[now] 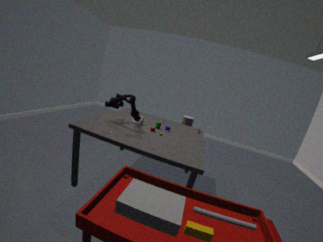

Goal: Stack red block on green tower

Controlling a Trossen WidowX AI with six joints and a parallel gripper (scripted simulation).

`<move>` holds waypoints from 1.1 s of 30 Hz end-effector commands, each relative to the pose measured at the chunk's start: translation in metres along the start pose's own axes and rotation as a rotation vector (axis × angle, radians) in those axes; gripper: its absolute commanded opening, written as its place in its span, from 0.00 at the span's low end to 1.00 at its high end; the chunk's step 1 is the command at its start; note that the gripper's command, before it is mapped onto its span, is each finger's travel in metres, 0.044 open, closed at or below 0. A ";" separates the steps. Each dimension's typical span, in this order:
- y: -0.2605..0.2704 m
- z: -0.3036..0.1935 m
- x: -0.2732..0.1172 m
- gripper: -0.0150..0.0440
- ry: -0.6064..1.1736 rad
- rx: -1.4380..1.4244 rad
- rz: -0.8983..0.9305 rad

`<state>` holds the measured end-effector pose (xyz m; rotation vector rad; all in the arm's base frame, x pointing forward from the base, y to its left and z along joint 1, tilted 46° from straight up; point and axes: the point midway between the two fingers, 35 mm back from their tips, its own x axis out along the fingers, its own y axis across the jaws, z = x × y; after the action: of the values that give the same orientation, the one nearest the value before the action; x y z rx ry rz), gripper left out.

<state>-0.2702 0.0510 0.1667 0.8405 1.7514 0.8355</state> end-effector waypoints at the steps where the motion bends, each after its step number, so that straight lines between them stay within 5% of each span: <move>1: 0.000 0.000 0.000 0.98 0.002 0.002 -0.001; 33: -0.073 -0.024 -0.169 1.00 0.338 0.584 -0.652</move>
<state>-0.2629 -0.1177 0.1867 0.4836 2.4007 0.1117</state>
